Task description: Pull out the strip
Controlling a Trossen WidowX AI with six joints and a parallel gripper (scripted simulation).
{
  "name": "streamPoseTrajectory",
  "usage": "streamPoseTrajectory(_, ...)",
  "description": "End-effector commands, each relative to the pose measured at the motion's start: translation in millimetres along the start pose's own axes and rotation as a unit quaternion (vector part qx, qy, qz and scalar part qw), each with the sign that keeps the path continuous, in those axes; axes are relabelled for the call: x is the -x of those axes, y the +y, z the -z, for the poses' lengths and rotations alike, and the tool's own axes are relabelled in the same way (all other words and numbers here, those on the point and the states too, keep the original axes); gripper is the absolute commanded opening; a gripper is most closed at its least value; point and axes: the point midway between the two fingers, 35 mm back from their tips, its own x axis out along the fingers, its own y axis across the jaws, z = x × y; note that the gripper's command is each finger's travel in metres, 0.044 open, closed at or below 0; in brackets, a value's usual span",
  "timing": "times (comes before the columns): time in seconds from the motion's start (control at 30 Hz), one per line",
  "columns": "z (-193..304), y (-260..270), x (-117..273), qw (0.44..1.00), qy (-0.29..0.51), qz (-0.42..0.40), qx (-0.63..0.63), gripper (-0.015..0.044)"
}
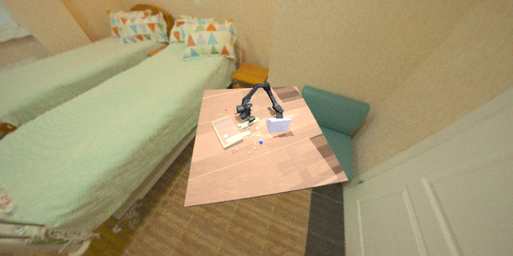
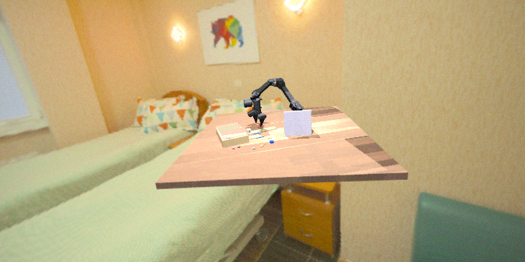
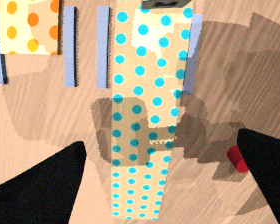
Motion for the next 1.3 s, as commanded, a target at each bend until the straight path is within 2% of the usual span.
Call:
streamPoseTrajectory(0.0, -16, -1, 1, 1.0, 0.0, -0.002, 0.0, 0.044)
streamPoseTrajectory(0.83, -92, -11, 8, 1.0, -0.002, -0.002, -0.001, 0.044)
streamPoseTrajectory(1.07, -93, -12, 0, 1.0, -0.002, -0.002, -0.001, 0.0256)
streamPoseTrajectory(1.27, -93, -12, -10, 1.0, -0.002, -0.002, -0.001, 0.025)
